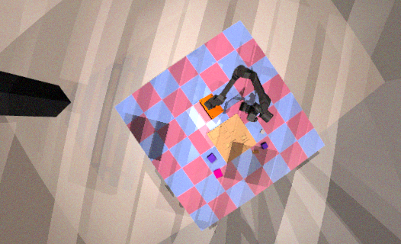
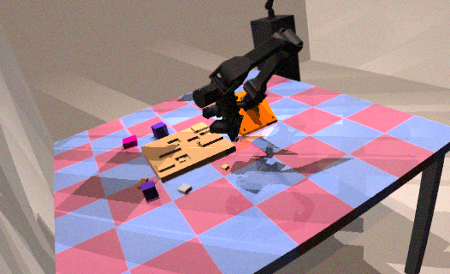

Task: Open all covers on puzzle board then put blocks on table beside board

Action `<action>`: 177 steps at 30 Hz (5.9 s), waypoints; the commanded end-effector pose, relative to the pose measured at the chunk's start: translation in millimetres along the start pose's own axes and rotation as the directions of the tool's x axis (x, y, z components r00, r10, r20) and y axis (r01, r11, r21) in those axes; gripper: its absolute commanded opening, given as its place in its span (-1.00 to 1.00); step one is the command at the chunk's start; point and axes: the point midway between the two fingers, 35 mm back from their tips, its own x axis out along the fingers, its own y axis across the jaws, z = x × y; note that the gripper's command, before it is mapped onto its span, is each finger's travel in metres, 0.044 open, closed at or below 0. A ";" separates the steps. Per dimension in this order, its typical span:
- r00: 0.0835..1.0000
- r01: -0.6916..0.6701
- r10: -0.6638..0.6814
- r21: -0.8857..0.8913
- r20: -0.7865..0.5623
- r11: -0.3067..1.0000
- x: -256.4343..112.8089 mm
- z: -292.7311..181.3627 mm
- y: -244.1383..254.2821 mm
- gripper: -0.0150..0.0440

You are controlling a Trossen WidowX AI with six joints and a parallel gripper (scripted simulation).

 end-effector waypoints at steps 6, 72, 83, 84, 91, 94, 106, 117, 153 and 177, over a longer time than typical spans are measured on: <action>1.000 0.007 -0.007 0.004 0.006 1.000 16.7 2.2 0.2 -0.22; 1.000 -0.002 0.002 0.001 -0.004 1.000 63.0 -1.8 -0.4 1.00; 1.000 0.000 0.000 0.004 -0.001 1.000 28.5 -1.1 -1.1 1.00; 1.000 0.000 0.000 0.004 -0.001 1.000 25.3 -1.3 -1.3 1.00; 1.000 -0.002 0.002 0.007 -0.002 1.000 8.1 -3.2 -3.0 1.00; 1.000 -0.002 0.002 -0.002 -0.002 1.000 8.1 -2.5 -2.5 0.91; 1.000 0.011 -0.005 -0.577 0.011 0.817 6.7 47.7 24.2 -0.16; 1.000 0.017 -0.008 -0.935 0.015 0.353 6.1 105.0 39.8 -0.49; 1.000 0.006 0.001 -0.969 0.007 0.248 7.5 206.5 42.2 -0.49; 1.000 0.003 0.002 -0.552 0.007 0.834 7.4 207.8 47.0 -0.49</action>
